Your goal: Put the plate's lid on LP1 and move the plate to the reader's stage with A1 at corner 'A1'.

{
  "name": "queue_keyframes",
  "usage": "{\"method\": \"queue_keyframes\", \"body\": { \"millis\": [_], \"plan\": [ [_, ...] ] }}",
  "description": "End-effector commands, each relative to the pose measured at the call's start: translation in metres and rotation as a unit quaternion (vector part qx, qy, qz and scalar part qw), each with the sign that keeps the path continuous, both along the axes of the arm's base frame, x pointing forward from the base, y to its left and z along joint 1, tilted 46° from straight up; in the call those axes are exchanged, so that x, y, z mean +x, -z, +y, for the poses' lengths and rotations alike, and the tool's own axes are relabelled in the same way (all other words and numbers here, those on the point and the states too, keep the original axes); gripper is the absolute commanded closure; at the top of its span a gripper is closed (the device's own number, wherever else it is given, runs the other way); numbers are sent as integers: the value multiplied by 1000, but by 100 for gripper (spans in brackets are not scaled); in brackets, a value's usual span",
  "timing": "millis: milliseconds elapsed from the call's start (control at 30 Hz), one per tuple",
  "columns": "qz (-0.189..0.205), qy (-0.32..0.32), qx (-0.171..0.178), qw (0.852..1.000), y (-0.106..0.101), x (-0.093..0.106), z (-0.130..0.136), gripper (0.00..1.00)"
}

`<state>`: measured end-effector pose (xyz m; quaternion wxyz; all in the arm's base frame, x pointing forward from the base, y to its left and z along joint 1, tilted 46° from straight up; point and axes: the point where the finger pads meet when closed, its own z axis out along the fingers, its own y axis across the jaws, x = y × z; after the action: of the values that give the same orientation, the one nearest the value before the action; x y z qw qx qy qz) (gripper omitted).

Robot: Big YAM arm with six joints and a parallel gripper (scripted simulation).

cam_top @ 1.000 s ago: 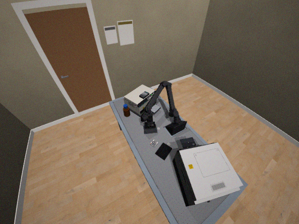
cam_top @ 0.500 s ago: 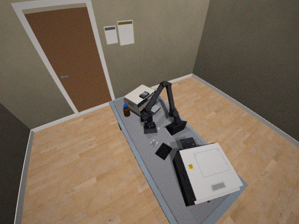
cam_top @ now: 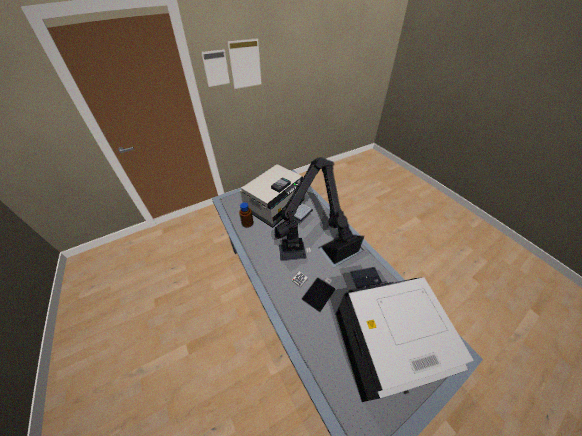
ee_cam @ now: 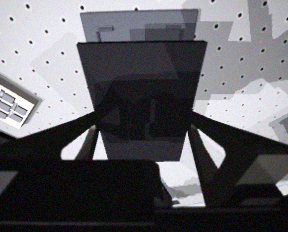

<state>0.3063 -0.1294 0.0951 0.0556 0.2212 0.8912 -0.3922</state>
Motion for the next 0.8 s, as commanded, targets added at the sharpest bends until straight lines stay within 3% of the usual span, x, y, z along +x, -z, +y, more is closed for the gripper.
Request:
{"method": "queue_keyframes", "body": {
  "millis": [0,167,533,767],
  "plan": [
    [-29,4,-2,1000,-16,17,-6,15],
    [-30,5,-2,1000,-16,17,-8,15],
    [8,-3,-1,1000,9,-1,-6,15],
    [-7,2,-2,1000,3,8,-10,15]
  ]
}}
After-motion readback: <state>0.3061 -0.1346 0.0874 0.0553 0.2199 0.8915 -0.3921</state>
